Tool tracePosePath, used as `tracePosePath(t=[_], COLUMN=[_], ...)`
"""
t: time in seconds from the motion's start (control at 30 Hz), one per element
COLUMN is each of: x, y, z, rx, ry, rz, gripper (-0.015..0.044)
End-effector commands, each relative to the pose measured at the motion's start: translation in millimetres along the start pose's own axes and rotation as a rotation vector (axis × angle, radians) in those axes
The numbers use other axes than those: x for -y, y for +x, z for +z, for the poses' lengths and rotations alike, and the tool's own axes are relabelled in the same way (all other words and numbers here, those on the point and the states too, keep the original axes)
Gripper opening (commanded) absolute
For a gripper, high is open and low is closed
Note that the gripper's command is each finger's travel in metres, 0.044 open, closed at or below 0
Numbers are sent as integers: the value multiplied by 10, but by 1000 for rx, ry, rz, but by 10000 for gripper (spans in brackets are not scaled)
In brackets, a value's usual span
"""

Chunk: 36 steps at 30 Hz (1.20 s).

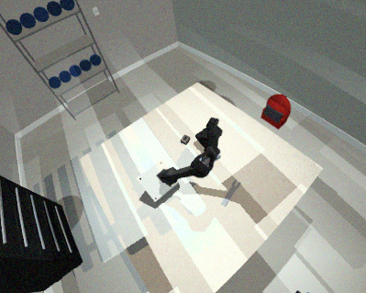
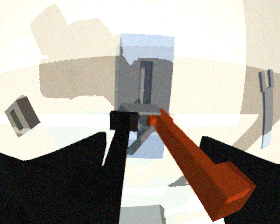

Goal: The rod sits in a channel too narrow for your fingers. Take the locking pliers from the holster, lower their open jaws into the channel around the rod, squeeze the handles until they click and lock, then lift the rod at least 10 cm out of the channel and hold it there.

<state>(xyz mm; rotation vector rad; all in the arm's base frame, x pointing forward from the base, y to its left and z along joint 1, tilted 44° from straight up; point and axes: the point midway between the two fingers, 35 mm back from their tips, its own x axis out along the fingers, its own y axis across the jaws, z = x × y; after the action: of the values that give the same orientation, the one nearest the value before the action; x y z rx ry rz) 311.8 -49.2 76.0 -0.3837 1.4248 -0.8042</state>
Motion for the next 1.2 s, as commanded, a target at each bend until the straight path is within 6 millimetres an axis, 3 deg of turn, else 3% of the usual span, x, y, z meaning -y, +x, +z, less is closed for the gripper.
tracePosePath(t=[0.0,0.4,1.17], x=[4,10,13], y=[30,151,196], z=[2,-3,-4], rx=[2,2,2], ry=[0,0,0], rz=[-4,-4,-5], gripper=[321,321,321])
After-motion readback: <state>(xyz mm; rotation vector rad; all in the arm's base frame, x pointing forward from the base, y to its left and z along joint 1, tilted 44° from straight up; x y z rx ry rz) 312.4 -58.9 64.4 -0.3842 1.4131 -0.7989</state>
